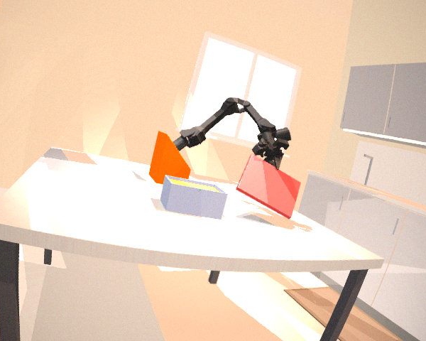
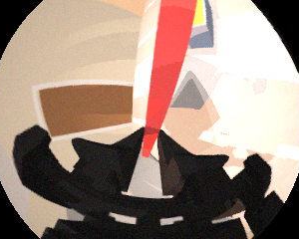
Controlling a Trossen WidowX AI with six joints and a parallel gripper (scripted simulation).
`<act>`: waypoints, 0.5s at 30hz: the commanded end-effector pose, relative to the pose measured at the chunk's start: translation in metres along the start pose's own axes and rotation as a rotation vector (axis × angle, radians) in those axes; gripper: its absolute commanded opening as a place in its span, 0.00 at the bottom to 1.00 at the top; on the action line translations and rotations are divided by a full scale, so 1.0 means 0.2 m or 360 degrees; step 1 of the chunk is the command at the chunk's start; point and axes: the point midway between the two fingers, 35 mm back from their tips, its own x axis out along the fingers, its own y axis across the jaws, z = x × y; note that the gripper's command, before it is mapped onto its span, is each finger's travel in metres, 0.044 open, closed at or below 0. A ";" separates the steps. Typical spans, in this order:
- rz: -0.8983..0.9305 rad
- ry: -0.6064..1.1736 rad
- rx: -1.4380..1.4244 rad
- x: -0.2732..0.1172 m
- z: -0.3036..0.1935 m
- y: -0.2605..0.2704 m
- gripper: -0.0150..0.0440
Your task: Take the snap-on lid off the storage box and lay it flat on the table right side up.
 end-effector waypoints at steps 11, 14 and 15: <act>0.0016 -0.0011 0.0010 0.04 0.01 -0.04 0.25; 0.0016 -0.0011 0.0010 0.05 0.01 -0.04 0.25; 0.0016 -0.0011 0.0010 0.05 0.01 -0.05 0.25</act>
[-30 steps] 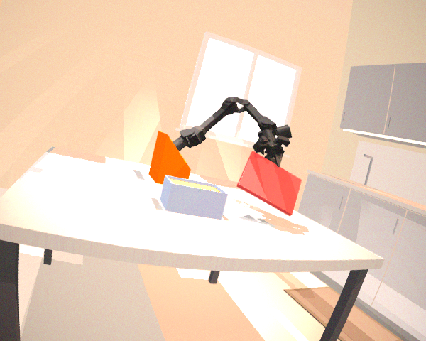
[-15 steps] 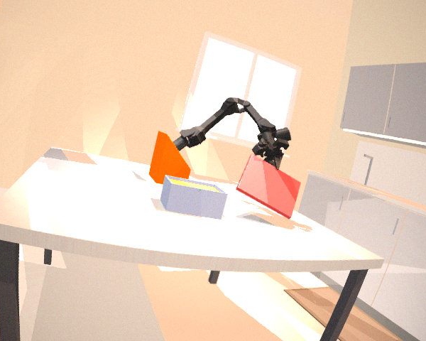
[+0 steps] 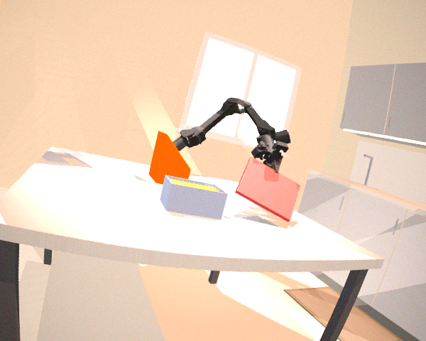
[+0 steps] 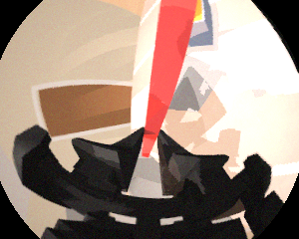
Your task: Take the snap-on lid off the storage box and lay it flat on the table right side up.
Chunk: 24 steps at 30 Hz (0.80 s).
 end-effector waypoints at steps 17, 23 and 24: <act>0.0016 -0.0011 0.0010 0.06 0.01 -0.05 0.25; 0.0016 -0.0011 0.0010 0.07 0.01 -0.07 0.25; 0.0016 -0.0011 0.0010 0.07 0.01 -0.07 0.25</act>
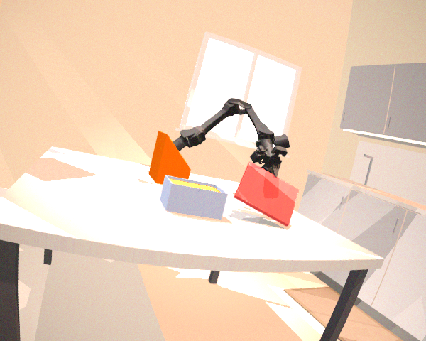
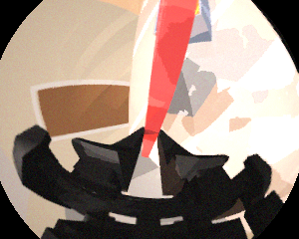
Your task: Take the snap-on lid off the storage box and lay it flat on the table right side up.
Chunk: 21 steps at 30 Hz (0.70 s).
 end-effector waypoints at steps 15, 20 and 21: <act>0.0016 -0.0011 0.0010 0.05 0.01 -0.05 0.25; 0.0016 -0.0011 0.0010 0.07 0.01 -0.06 0.25; 0.0015 -0.0011 0.0010 0.07 0.01 -0.07 0.25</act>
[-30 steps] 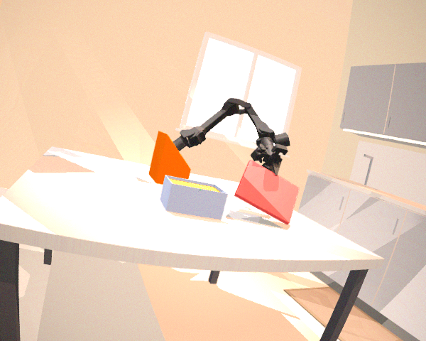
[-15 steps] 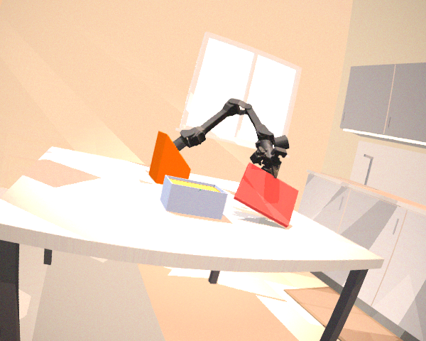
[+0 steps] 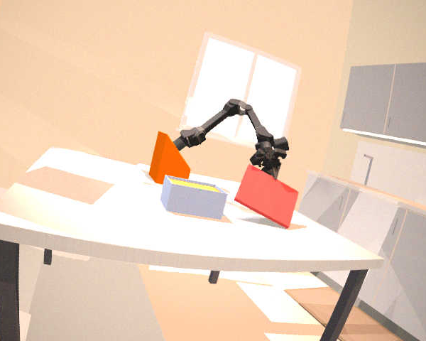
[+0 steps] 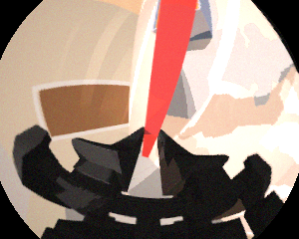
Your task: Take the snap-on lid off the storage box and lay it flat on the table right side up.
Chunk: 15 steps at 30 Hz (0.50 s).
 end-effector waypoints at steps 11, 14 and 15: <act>-0.0010 -0.0011 0.0004 0.05 0.01 -0.06 0.25; -0.0010 -0.0011 0.0004 0.06 0.01 -0.07 0.25; -0.0010 -0.0011 0.0004 0.06 0.01 -0.07 0.25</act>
